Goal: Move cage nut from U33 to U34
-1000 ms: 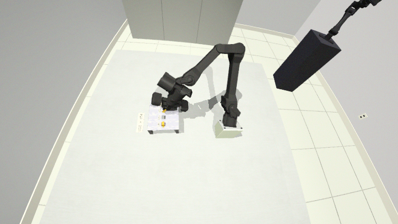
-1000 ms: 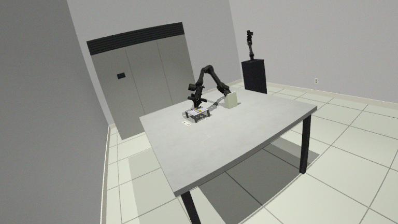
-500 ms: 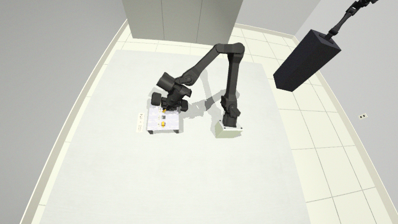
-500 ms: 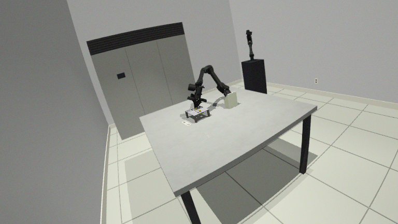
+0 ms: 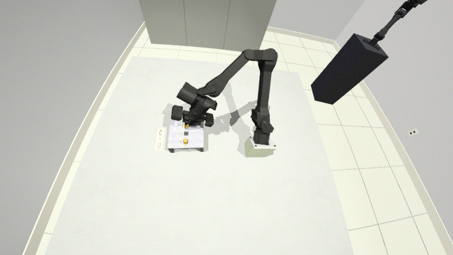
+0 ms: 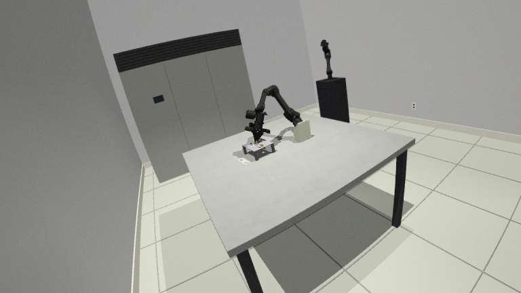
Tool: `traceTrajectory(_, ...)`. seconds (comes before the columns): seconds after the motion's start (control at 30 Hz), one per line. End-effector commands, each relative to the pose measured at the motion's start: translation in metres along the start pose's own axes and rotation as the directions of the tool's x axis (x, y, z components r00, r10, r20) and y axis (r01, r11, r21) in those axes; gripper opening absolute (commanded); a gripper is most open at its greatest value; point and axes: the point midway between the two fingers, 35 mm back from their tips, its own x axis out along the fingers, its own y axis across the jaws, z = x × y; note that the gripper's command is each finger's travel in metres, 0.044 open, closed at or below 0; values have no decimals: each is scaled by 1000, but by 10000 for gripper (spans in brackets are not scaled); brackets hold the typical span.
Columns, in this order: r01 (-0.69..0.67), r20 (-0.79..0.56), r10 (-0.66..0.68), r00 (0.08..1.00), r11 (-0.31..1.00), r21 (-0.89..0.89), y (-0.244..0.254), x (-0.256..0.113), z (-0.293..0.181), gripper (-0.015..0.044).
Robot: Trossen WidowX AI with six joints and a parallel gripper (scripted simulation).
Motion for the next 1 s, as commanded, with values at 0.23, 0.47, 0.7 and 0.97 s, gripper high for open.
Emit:
traceTrajectory(0.23,9,2,-9,1000,1000,3,1,0,1,33)
traceTrajectory(0.47,16,2,-16,1000,1000,4,2,0,1,33)
traceTrajectory(0.7,24,2,-24,1000,1000,4,3,0,1,33)
traceTrajectory(0.97,26,2,-26,1000,1000,4,3,0,1,33)
